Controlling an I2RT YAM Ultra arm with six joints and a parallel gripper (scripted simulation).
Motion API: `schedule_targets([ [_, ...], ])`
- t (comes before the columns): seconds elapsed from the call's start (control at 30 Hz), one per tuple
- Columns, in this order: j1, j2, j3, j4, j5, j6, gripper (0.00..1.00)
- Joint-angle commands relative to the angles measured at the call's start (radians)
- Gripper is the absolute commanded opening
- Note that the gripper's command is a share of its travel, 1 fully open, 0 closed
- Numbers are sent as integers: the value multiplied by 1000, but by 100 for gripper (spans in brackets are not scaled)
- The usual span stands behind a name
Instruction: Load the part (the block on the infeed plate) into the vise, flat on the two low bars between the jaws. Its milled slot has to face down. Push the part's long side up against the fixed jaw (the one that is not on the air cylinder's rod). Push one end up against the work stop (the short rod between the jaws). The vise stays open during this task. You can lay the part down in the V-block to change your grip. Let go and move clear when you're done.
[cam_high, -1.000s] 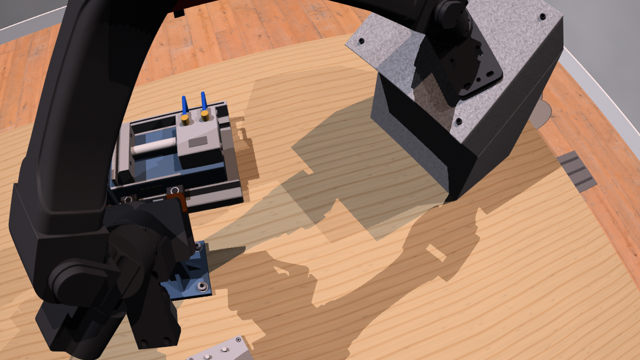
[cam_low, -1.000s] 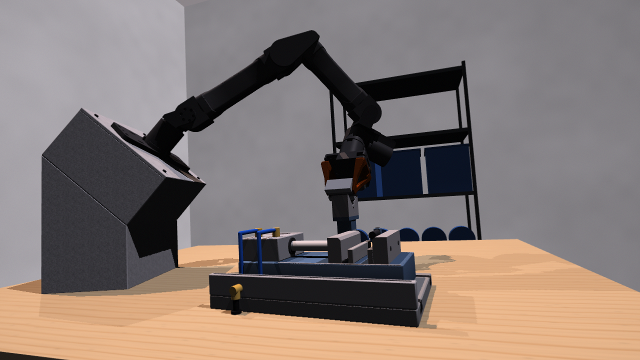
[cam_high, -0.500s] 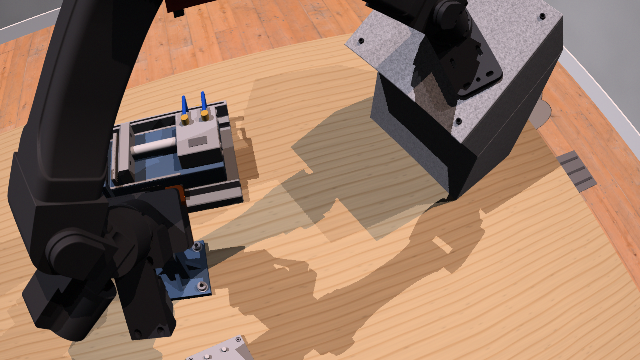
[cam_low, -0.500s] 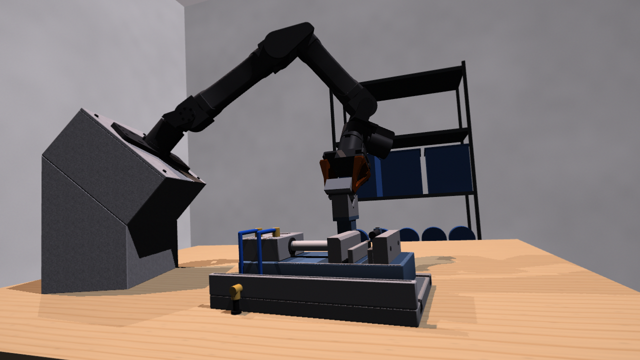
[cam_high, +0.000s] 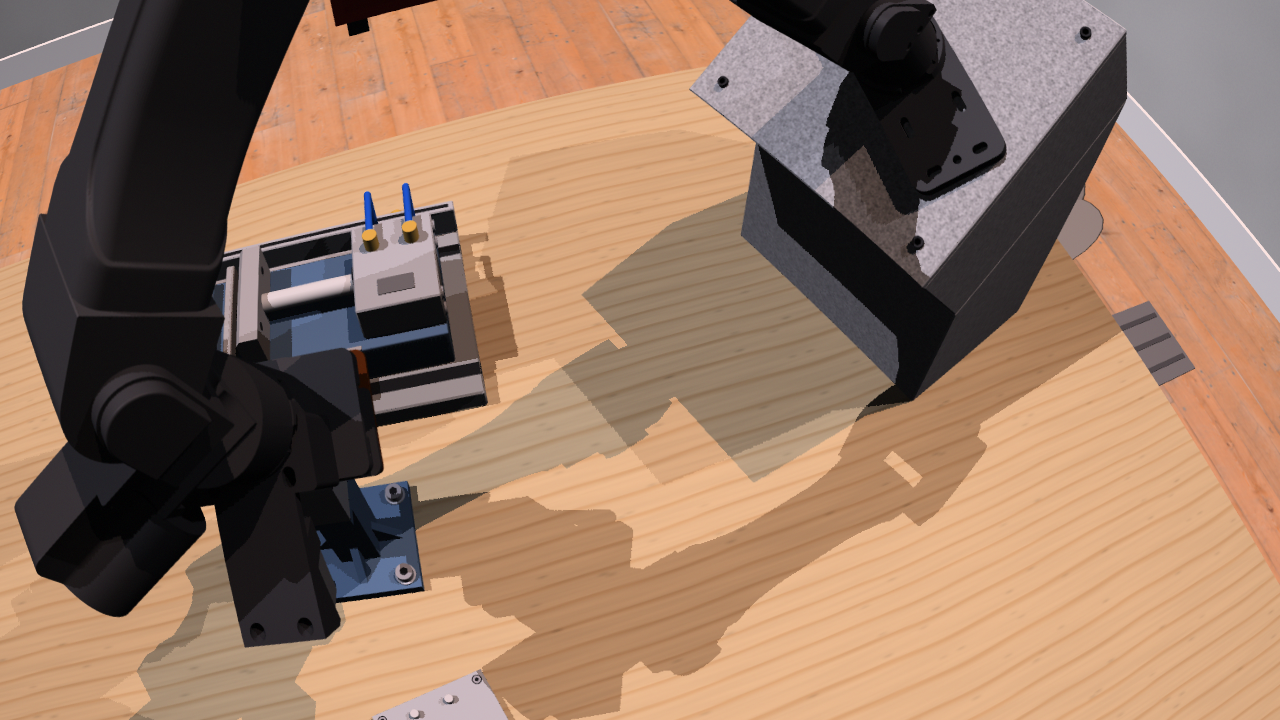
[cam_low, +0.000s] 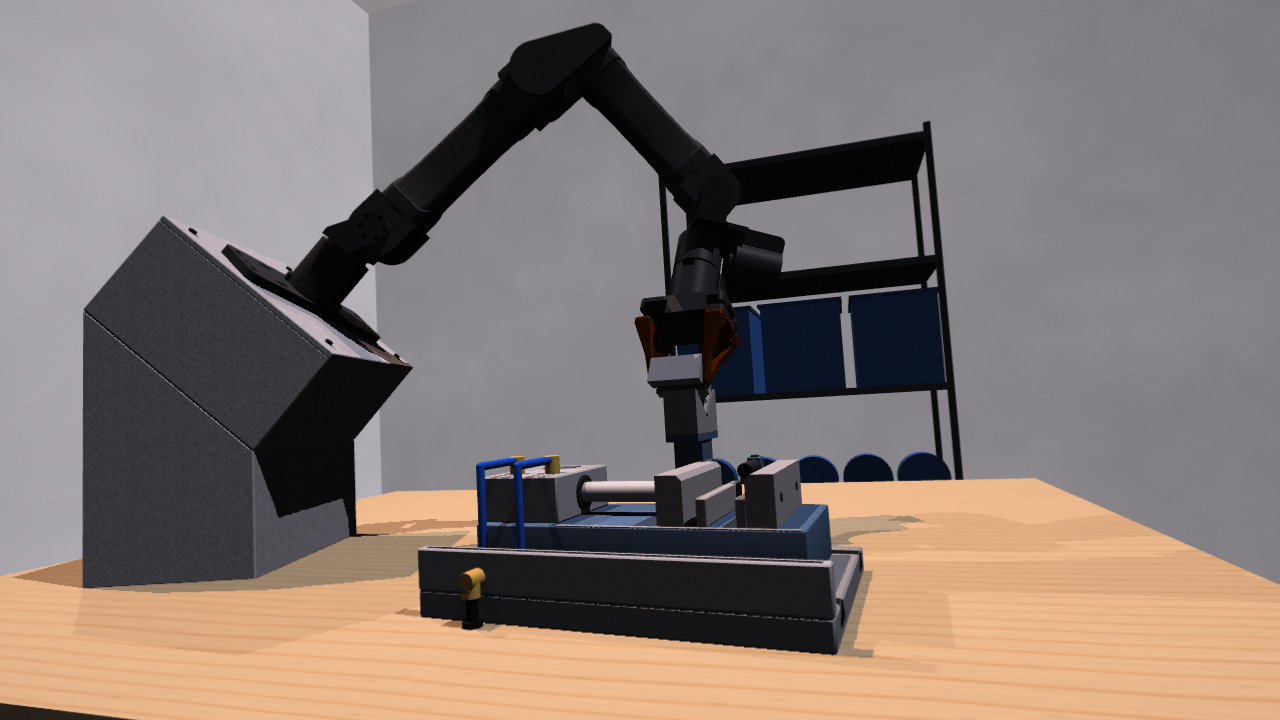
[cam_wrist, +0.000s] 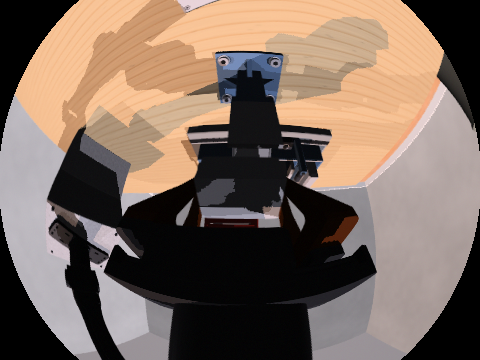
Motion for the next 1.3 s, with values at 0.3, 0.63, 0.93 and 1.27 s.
schedule_targets([
  [0.3,-83,-133,-112,142,-191,-125,0],
  [0.63,-134,-177,-169,208,-308,-177,0],
  [0.93,-173,-204,-206,251,-398,-213,0],
  [1.27,-219,-226,-242,294,-502,-249,0],
])
